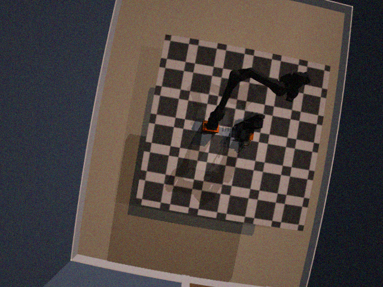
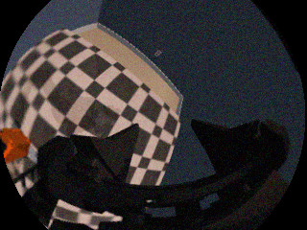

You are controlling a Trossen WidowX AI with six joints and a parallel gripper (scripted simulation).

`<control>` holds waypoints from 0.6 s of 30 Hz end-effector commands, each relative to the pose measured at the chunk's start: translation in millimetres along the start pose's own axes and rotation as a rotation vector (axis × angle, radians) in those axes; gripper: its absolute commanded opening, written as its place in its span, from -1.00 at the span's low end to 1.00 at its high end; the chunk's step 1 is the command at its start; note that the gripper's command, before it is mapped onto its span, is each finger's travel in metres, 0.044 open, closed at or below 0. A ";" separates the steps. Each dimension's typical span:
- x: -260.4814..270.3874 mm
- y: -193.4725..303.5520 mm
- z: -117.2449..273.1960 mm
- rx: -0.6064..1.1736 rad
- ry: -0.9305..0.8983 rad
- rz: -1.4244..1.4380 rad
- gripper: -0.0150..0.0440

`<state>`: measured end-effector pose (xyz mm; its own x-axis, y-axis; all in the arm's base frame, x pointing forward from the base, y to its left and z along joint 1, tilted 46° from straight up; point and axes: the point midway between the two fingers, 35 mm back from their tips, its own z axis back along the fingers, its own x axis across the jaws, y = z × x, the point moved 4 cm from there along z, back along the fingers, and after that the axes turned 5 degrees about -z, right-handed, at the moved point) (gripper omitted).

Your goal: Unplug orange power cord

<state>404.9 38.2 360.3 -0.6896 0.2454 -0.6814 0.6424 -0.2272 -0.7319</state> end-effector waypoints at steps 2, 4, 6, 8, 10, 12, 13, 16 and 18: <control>-0.4 6.5 2.2 0.020 0.014 -0.045 0.69; -0.5 26.1 9.3 0.078 0.058 -0.180 0.51; 1.9 50.8 19.5 0.149 0.112 -0.353 0.33; 7.9 75.2 31.1 0.212 0.163 -0.536 0.15; 17.4 98.7 43.7 0.267 0.213 -0.730 0.05; 31.8 122.8 58.7 0.328 0.274 -0.951 0.05; 40.1 134.3 66.6 0.358 0.308 -1.064 0.05; 68.5 164.5 90.4 0.445 0.414 -1.396 0.05; 86.9 178.9 103.9 0.493 0.478 -1.584 0.05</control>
<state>437.1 -57.9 211.4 -0.5563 0.7090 0.4334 -0.5362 0.0922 -0.8391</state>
